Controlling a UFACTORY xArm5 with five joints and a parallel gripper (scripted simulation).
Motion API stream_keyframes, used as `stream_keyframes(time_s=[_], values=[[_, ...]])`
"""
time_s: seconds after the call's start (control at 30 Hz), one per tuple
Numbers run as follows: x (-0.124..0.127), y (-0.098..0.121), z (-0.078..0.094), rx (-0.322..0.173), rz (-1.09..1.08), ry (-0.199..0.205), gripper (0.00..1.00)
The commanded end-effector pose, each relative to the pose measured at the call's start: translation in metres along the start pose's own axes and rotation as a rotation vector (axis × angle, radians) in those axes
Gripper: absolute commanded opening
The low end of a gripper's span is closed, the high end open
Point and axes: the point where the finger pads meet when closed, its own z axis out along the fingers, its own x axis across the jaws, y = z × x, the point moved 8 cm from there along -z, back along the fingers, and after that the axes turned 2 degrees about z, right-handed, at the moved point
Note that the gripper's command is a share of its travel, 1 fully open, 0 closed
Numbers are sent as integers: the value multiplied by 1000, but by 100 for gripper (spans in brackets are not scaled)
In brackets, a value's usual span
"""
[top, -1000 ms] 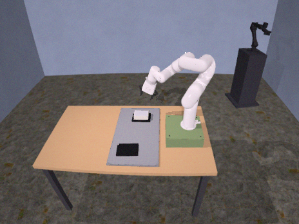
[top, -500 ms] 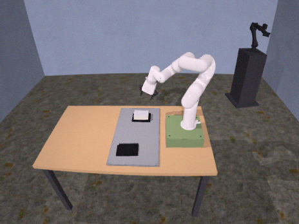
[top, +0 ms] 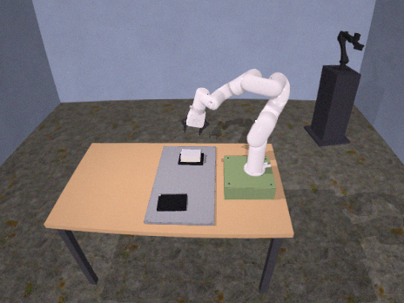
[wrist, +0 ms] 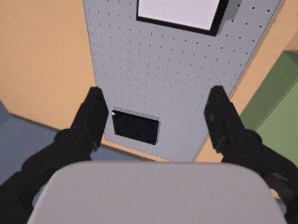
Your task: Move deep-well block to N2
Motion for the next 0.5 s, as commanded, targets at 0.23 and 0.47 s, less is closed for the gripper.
stream_keyframes(time_s=[0.23,0.47], values=[[-25,30,-13,-42,-293,28,100],[-39,55,-23,-75,-515,45,100]])
